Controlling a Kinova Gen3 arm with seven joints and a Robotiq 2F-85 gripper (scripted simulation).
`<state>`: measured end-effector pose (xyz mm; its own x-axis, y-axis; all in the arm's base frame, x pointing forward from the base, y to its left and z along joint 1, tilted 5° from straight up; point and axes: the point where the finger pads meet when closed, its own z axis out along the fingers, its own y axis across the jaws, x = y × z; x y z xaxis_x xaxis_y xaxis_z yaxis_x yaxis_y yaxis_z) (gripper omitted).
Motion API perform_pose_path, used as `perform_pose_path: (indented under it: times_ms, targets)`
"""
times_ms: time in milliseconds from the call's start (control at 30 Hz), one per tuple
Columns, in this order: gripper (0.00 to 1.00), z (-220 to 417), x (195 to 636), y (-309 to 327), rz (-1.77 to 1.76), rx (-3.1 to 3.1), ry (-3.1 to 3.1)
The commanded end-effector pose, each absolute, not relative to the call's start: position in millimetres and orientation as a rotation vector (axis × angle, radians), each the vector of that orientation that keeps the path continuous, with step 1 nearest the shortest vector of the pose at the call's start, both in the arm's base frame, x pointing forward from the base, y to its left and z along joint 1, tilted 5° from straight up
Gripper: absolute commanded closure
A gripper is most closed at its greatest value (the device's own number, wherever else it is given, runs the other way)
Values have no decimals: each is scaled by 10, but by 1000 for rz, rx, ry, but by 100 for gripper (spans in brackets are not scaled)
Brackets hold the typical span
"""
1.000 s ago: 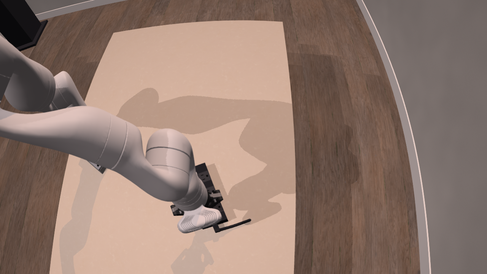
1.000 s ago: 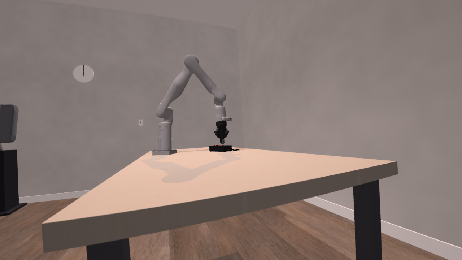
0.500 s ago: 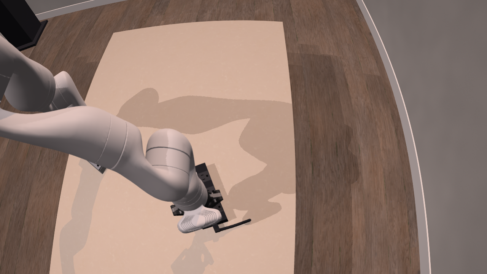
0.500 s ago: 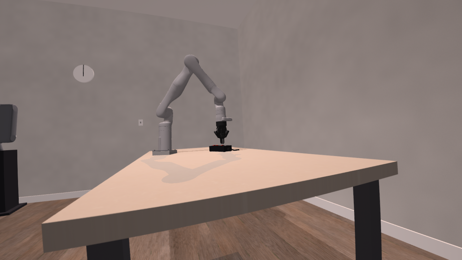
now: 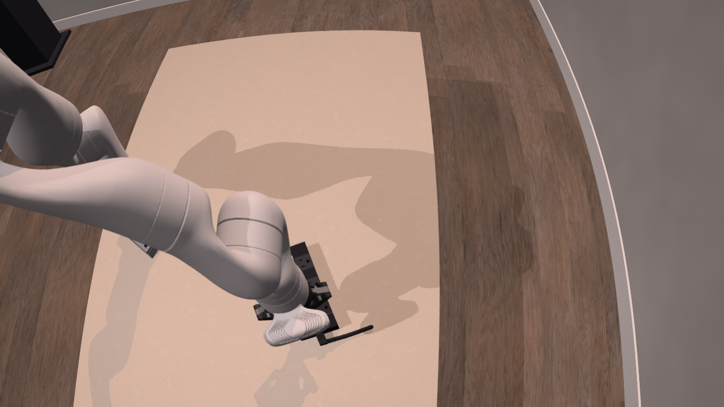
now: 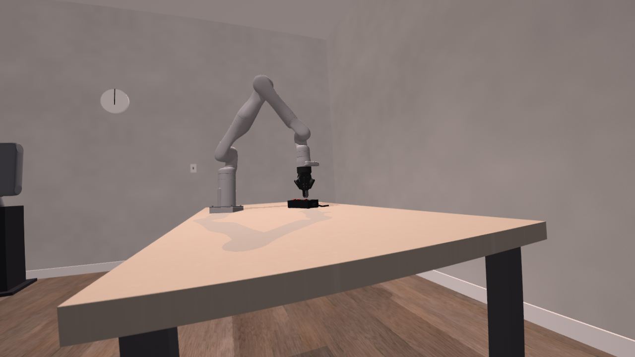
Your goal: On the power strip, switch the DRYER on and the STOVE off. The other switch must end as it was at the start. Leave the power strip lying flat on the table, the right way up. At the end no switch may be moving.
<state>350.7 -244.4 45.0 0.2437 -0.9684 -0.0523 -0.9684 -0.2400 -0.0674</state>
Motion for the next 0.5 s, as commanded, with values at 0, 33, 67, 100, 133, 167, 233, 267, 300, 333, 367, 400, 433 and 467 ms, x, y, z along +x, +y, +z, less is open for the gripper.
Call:
perform_pose_path:
  times_ms: [0,33,67,100,133,167,233,267,300,333,367,400,433,467]
  targets:
    - [100,441,3499,-2482,-6,-2411,1883]
    - [100,441,3499,-2482,-6,-2411,1883]
    - [100,441,3499,-2483,-7,-2411,1883]
    - [100,441,3499,-2484,-7,-2411,1883]
    - [100,441,3500,-2486,-7,-2410,1883]
    - [100,441,3500,-2487,-7,-2410,1883]
    - [100,441,3502,-2491,-7,-2410,1883]
    - [100,441,3502,-2492,-8,-2410,1883]
    - [100,441,3503,-2493,-8,-2410,1883]
    - [100,441,3503,-2494,-8,-2410,1883]
    - [100,441,3503,-2495,-8,-2410,1883]
    - [100,441,3502,-2495,-8,-2410,1883]
    - [100,441,3502,-2494,-8,-2410,1883]
    - [100,441,3502,-2494,-8,-2410,1883]
